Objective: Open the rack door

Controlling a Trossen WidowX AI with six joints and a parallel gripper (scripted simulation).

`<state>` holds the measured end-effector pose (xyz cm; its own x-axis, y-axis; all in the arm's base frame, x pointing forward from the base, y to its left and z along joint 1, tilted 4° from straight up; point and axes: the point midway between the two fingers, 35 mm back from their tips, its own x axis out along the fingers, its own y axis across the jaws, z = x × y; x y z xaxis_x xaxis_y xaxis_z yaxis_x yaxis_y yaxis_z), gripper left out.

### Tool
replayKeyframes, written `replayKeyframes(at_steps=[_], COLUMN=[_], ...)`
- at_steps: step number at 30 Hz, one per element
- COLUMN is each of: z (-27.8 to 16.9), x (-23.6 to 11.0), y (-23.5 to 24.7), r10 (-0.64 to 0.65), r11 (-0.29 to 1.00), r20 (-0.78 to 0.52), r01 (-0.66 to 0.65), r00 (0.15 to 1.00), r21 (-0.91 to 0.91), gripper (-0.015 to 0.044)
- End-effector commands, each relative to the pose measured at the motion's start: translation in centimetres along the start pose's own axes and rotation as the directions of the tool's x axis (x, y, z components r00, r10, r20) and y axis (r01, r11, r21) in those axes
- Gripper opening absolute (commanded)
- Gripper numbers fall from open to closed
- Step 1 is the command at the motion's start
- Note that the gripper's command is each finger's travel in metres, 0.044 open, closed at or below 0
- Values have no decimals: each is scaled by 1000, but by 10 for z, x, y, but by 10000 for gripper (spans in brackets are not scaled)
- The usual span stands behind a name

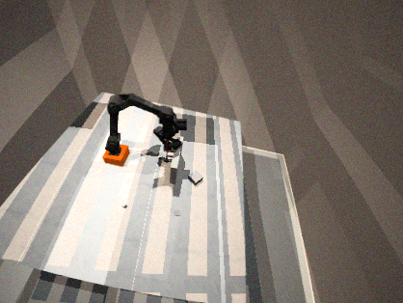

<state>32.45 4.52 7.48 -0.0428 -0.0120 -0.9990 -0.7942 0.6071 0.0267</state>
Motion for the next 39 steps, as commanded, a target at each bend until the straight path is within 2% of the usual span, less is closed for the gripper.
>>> replayKeyframes(at_steps=[1,10,21,30,39], z=[0,0,0,0,0], x=[0,0,0,0,0], y=[0,0,0,0,0], r10=[-1,-2,-2,-2,-2], r11=[982,805,381,-55,-481], r20=[-2,-2,-2,-2,-2], r01=[2,2,2,2,1], r00=[1000,1000,1000,1000,1000], r21=[188,593,925,998,877], gripper=[299,299,299,299,299])
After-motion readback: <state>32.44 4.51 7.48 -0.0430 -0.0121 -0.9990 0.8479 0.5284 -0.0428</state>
